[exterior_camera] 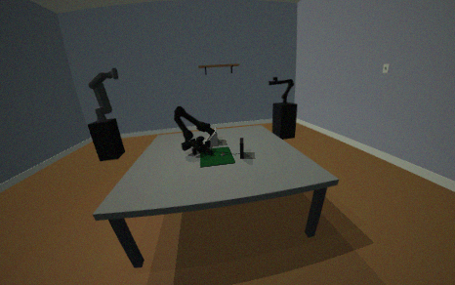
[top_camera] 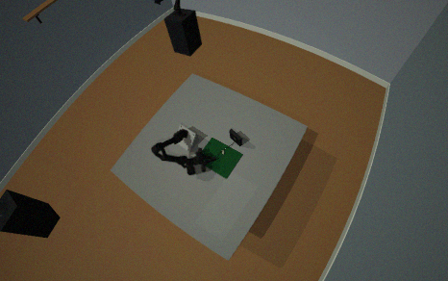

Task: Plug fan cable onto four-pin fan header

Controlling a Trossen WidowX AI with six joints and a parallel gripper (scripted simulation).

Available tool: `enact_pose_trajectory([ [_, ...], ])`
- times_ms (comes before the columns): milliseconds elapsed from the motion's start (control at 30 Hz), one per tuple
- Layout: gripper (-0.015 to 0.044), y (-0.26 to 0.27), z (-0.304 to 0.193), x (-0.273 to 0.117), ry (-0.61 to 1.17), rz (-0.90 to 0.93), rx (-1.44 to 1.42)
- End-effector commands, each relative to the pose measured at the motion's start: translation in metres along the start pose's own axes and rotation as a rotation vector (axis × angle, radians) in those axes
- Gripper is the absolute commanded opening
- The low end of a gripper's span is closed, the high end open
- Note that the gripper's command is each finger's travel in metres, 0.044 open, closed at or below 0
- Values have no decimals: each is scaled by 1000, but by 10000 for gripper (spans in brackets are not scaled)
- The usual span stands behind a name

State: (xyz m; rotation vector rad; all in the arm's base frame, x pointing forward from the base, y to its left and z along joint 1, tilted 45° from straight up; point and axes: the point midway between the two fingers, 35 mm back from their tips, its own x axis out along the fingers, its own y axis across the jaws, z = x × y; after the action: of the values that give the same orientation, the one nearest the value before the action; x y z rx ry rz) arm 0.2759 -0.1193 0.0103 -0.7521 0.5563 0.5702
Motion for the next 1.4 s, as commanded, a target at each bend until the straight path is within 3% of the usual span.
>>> enact_pose_trajectory([
  [0,0,0,0,0,1,0,2],
  [933,0,0,0,0,1,0,2],
  [1100,131,0,0,0,0,0,0],
  [1367,140,0,0,0,0,0,0],
])
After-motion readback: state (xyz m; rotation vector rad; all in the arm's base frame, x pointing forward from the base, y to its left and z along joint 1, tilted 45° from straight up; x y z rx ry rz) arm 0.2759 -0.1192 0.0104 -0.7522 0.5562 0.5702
